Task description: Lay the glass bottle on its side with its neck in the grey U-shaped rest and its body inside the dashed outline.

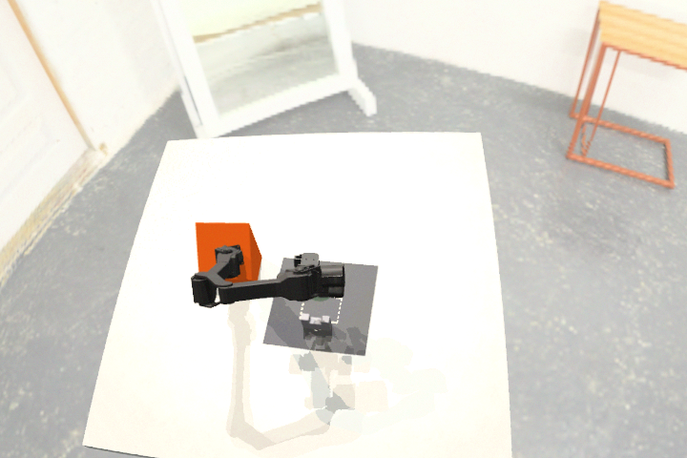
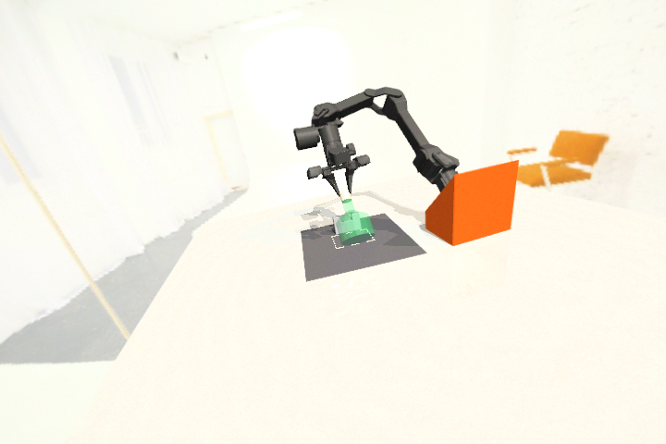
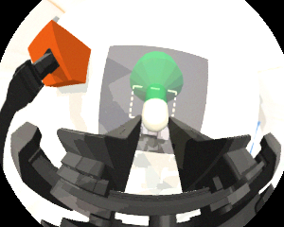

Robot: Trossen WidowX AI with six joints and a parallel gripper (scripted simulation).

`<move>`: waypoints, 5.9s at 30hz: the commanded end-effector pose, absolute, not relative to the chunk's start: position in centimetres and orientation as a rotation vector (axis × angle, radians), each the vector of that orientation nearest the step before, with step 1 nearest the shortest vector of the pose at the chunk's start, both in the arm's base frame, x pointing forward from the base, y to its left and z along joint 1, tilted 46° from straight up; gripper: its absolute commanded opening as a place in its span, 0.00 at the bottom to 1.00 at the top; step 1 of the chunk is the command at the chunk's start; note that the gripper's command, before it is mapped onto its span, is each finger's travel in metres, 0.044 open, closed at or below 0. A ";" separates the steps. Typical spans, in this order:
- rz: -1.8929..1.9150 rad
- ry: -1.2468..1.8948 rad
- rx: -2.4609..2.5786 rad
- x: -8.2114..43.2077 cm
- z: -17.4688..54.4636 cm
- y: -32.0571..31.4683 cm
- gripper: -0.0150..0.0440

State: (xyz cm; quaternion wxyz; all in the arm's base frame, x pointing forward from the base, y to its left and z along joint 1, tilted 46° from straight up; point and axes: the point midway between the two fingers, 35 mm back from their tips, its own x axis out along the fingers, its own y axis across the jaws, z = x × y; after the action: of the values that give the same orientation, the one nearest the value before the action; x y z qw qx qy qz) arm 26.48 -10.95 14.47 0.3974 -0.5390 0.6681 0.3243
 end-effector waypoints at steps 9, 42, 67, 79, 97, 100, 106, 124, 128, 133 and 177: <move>0.827 1.685 -1.365 26.0 15.1 -12.8 0.47; 0.847 1.648 -1.374 24.8 15.8 -17.0 0.47; 0.837 1.641 -1.380 24.3 15.7 -18.7 0.47; 0.831 1.641 -1.381 24.1 15.6 -19.4 0.47; 0.821 1.641 -1.383 23.8 15.4 -20.5 0.47; 0.819 1.641 -1.383 23.8 15.4 -20.7 0.47; 0.815 1.642 -1.383 23.7 15.3 -21.1 0.47; 0.805 1.646 -1.382 23.6 15.1 -21.5 0.47; 0.802 1.648 -1.382 23.6 15.0 -21.5 0.47; 0.799 1.650 -1.382 23.6 15.0 -21.5 0.47; 0.772 1.679 -1.396 23.5 14.9 -22.1 0.56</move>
State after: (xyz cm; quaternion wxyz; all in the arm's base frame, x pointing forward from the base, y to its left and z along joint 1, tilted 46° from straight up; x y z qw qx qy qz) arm 23.47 -22.10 14.86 0.4006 -0.5524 0.6646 0.3046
